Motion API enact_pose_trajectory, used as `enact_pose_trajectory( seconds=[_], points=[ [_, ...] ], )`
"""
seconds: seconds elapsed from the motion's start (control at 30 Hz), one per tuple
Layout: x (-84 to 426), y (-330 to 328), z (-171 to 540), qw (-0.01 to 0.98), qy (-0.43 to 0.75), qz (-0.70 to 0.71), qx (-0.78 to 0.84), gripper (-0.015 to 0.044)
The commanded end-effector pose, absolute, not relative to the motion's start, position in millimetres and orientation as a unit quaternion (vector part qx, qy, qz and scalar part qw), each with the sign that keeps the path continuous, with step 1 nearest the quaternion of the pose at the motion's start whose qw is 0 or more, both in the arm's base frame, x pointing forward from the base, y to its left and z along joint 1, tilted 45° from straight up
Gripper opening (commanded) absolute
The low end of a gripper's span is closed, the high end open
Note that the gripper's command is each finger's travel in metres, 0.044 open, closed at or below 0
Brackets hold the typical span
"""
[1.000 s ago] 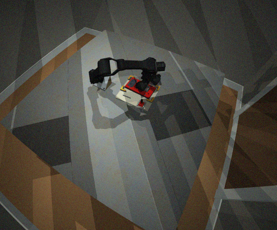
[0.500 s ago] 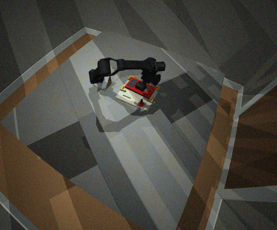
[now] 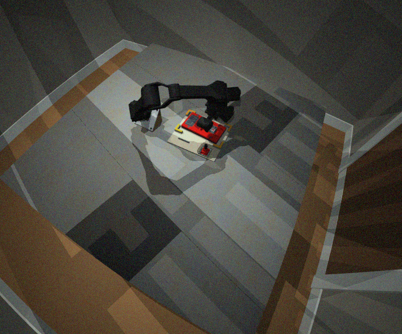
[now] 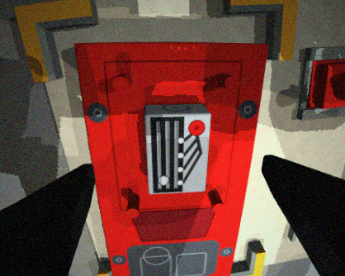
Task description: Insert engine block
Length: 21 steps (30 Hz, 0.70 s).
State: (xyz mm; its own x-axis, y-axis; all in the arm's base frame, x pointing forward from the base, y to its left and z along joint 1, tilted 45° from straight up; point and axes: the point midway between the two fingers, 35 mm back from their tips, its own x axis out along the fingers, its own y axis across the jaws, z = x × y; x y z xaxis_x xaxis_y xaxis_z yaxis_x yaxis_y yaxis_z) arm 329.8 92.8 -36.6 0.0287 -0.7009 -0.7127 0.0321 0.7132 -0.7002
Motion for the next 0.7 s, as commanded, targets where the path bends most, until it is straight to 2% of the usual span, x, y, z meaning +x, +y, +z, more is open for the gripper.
enact_pose_trajectory(
  seconds=[0.0,0.5,0.67],
  points=[
    [330.2,94.2,-35.2,0.669,0.641,-0.276,-0.257,0.0387],
    [330.2,94.2,-35.2,0.669,0.641,-0.276,-0.257,0.0],
    [330.2,94.2,-35.2,0.669,0.641,-0.276,-0.257,0.0]
  ],
)
